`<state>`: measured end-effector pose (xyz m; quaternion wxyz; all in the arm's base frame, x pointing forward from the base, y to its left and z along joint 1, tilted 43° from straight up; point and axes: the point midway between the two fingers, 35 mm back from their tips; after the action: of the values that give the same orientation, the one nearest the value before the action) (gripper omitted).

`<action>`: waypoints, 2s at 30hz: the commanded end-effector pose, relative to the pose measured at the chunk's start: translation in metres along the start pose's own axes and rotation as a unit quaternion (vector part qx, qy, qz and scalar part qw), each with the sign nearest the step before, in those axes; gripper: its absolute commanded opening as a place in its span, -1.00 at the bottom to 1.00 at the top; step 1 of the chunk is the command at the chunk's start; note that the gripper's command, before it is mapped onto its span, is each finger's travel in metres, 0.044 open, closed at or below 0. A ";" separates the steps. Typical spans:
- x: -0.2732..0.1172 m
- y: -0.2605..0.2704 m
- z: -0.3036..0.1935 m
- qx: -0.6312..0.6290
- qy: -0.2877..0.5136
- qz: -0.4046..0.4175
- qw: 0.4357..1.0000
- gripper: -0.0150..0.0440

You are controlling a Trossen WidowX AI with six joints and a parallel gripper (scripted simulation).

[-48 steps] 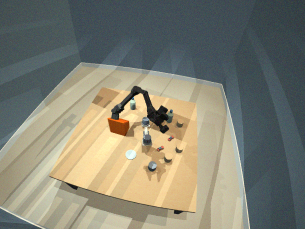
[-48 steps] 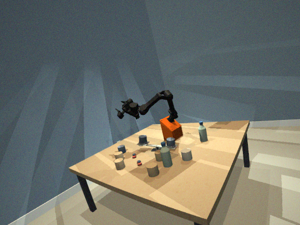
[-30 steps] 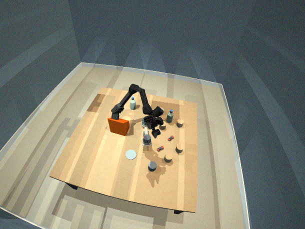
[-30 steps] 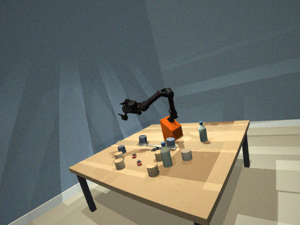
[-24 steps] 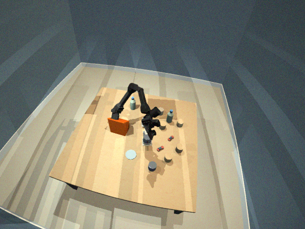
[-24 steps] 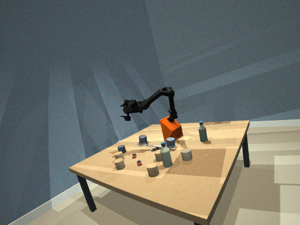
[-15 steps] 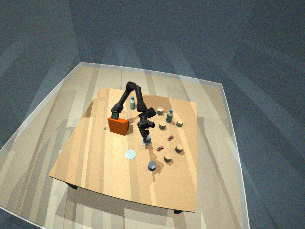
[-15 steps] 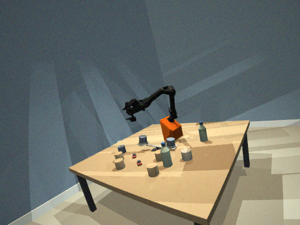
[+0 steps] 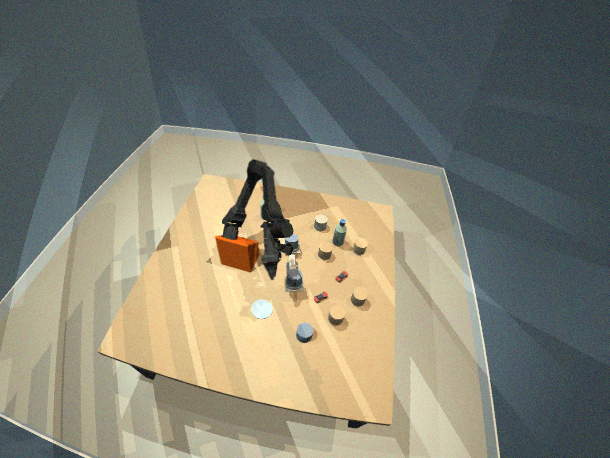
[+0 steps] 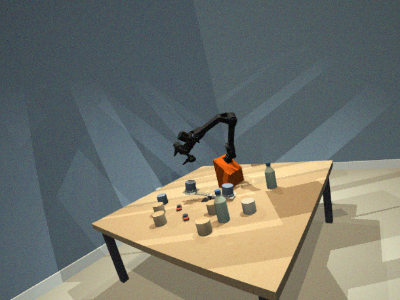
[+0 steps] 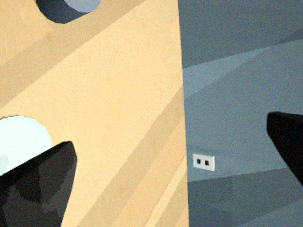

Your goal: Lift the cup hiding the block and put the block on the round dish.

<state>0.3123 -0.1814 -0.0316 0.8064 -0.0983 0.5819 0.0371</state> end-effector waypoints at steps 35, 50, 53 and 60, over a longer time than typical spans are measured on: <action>-0.129 0.150 -0.043 0.136 -0.277 0.418 0.855 1.00; -0.124 0.175 -0.020 0.209 -0.117 0.473 0.848 1.00; -0.123 0.184 -0.014 0.219 -0.075 0.474 0.850 1.00; -0.124 0.205 0.000 0.262 0.020 0.468 0.844 1.00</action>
<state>0.2312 0.0156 0.0588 0.6972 0.3948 0.5328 0.2724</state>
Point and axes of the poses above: the point midway between the two fingers, 35 mm back from their tips, its own x axis out along the fingers, its own y axis across the jaws, z = x × y, and after that the axes turned 4 degrees about x, right-handed
